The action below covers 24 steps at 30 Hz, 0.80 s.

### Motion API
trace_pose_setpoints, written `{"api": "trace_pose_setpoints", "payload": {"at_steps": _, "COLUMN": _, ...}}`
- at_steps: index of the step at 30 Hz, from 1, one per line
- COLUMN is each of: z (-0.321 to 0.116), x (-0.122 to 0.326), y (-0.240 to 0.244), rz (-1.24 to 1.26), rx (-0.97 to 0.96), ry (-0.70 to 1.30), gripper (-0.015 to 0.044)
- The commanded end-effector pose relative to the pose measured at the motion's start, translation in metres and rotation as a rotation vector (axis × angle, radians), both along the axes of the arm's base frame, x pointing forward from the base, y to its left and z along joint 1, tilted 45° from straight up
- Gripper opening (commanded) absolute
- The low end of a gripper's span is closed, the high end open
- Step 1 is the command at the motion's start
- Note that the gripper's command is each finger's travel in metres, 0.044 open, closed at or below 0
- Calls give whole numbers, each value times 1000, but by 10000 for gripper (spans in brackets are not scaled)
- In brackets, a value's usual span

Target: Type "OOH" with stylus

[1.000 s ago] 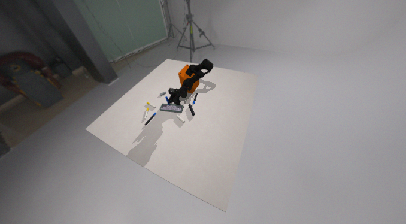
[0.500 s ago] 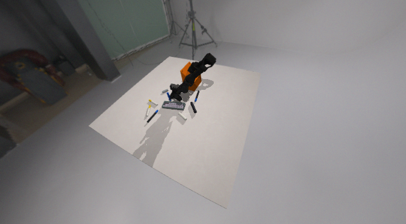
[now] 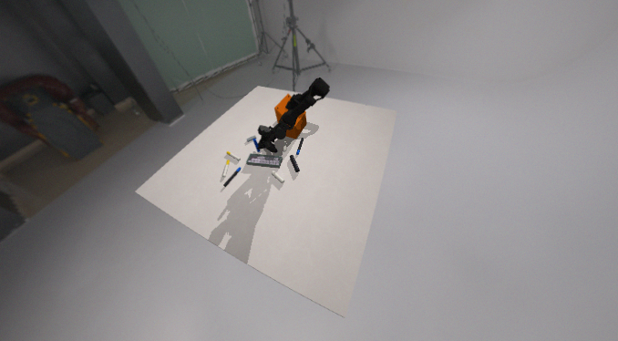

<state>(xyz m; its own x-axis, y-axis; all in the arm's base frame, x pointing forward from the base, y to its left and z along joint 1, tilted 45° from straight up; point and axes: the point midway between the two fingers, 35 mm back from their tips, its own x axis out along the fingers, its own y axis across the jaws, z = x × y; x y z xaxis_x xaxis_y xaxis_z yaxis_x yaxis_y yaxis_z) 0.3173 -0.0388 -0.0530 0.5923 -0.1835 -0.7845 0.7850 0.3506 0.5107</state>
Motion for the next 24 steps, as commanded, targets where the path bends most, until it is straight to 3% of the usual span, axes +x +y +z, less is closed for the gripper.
{"api": "trace_pose_setpoints", "payload": {"at_steps": 1, "z": -1, "x": 0, "y": 1, "rz": 0, "rx": 0, "ry": 0, "gripper": 0}}
{"api": "trace_pose_setpoints", "payload": {"at_steps": 9, "z": -11, "x": 0, "y": 11, "rz": 4, "rx": 0, "ry": 3, "gripper": 0}}
{"api": "trace_pose_setpoints", "payload": {"at_steps": 12, "z": -13, "x": 1, "y": 12, "rz": 4, "rx": 0, "ry": 3, "gripper": 79}}
{"api": "trace_pose_setpoints", "payload": {"at_steps": 24, "z": -18, "x": 2, "y": 18, "rz": 4, "rx": 0, "ry": 4, "gripper": 81}}
